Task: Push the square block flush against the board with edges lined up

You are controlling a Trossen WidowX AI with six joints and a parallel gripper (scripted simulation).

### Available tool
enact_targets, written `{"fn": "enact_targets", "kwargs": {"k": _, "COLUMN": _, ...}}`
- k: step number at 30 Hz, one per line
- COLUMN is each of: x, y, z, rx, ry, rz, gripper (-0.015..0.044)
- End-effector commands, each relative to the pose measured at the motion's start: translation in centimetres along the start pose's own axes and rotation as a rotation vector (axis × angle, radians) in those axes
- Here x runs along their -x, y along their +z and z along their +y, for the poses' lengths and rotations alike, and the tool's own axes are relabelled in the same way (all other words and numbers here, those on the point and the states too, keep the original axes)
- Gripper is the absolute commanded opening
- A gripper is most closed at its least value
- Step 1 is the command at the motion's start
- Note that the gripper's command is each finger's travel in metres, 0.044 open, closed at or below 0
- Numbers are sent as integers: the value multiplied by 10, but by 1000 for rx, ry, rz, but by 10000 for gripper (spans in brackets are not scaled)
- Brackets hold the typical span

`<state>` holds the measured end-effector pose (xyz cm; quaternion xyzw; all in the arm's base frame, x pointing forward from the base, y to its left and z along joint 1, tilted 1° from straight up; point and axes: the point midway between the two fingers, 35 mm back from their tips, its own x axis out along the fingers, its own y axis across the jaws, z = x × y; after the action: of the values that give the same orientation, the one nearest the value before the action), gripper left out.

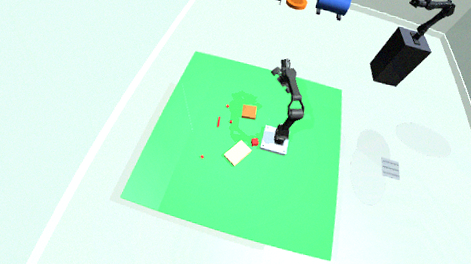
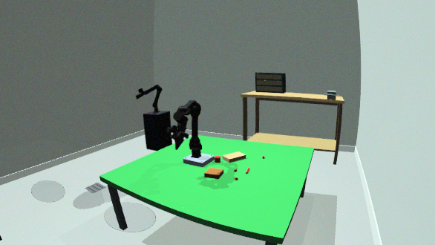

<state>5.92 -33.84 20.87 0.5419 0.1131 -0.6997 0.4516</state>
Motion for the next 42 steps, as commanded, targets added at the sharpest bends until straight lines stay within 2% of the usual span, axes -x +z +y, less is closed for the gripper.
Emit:
{"fn": "enact_targets", "kwargs": {"k": 1, "x": -14, "y": -20, "z": 9, "rx": 91, "ry": -16, "rz": 66, "gripper": 0}}
{"fn": "enact_targets", "kwargs": {"k": 13, "x": -58, "y": -101, "z": 29, "rx": 415, "ry": -75, "rz": 292, "gripper": 0}}
{"fn": "enact_targets", "kwargs": {"k": 25, "x": -89, "y": -187, "z": 28, "rx": 731, "ry": -136, "rz": 508, "gripper": 0}}
{"fn": "enact_targets", "kwargs": {"k": 29, "x": -93, "y": -192, "z": 27, "rx": 744, "ry": -138, "rz": 517, "gripper": 0}}
{"fn": "enact_targets", "kwargs": {"k": 33, "x": -135, "y": -212, "z": 12, "rx": 747, "ry": -140, "rz": 519, "gripper": 0}}
{"fn": "enact_targets", "kwargs": {"k": 42, "x": -137, "y": -215, "z": 10, "rx": 747, "ry": -140, "rz": 519, "gripper": 0}}
